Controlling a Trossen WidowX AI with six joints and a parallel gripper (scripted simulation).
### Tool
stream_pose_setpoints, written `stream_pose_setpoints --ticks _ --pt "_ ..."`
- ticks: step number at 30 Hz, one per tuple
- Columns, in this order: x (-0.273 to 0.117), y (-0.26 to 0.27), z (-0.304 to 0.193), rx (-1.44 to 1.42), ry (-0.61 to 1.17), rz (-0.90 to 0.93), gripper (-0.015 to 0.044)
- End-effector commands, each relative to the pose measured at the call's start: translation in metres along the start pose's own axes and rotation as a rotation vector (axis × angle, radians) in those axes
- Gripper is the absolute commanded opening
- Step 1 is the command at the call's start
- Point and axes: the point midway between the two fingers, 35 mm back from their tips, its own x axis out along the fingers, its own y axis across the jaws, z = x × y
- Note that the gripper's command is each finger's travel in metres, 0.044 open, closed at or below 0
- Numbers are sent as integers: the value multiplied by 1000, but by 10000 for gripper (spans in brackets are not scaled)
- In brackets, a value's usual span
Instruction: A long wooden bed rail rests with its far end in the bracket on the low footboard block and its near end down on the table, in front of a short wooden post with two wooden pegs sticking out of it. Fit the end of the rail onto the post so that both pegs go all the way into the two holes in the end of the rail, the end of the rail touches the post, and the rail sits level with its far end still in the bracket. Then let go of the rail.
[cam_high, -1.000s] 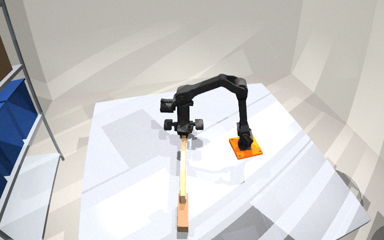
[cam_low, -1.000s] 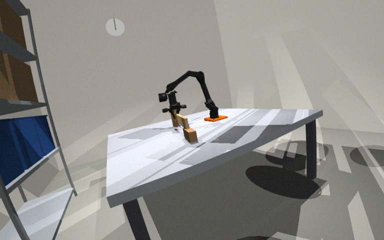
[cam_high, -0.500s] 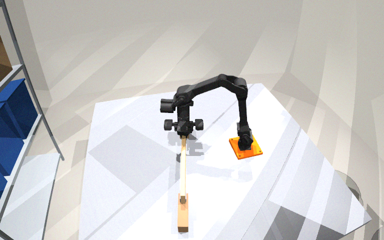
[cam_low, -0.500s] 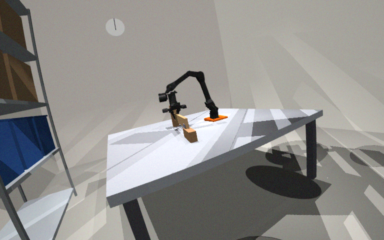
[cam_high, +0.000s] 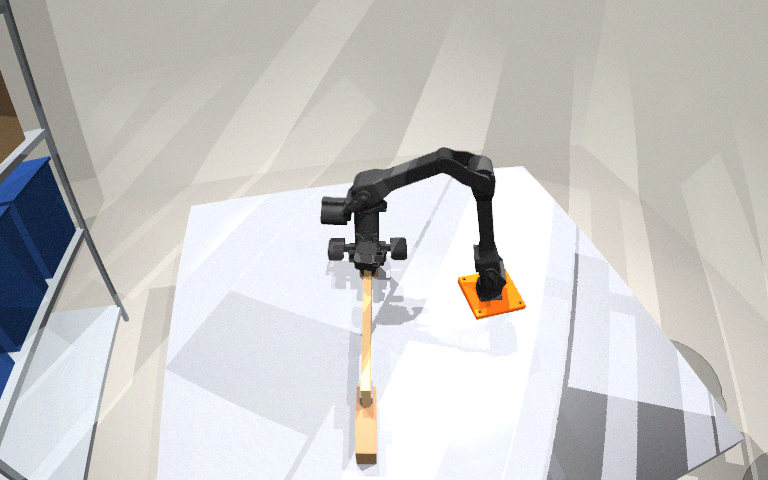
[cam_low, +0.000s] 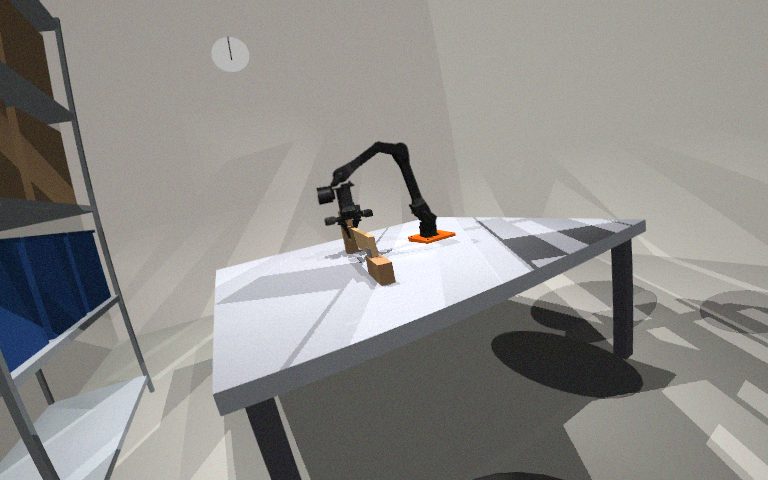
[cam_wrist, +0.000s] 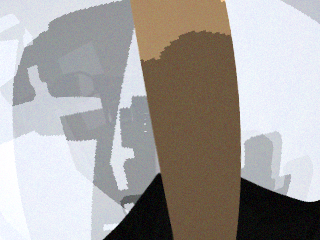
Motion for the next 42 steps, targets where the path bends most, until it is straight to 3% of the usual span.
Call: stream_pose_setpoints --ticks 1,42 --pt "-3 -1 -4 1 2 -4 0" --pt "-3 -1 -9 1 2 -4 0"
